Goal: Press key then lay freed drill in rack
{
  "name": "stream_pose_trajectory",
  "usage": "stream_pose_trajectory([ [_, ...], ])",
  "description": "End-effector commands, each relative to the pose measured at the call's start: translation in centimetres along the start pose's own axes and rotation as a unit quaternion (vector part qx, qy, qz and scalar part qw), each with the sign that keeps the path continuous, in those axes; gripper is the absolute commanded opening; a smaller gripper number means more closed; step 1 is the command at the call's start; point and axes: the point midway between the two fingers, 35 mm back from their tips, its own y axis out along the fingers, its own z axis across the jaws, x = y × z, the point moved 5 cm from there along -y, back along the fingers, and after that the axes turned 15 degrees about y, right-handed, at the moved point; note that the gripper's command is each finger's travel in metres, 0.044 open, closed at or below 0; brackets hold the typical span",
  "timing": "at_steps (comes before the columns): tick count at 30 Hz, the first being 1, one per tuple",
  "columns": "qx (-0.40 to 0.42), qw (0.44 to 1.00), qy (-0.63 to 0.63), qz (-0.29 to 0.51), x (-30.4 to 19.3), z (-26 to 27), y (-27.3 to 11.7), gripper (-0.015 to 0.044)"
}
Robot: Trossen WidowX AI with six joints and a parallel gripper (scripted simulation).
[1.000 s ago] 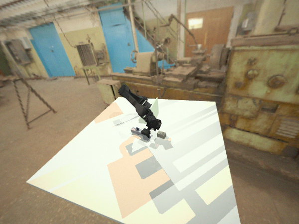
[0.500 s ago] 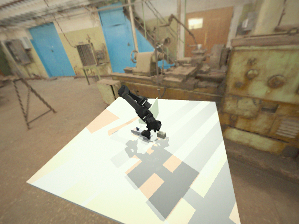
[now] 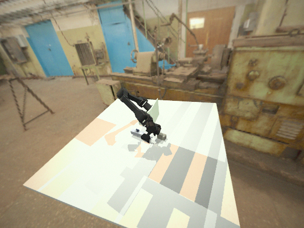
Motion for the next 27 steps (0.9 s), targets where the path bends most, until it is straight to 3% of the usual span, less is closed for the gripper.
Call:
stream_pose_trajectory([
  [1, 0.003, 1.0, -0.006, 0.009, -0.54, 0.3, 1.19, 0.044],
  [19, 0.003, 1.0, -0.006, 0.009, -0.8, 0.29, 1.87, 0.044],
  [27, 0.002, 1.0, -0.002, 0.004, -0.62, 0.12, 1.59, 0.023],
])
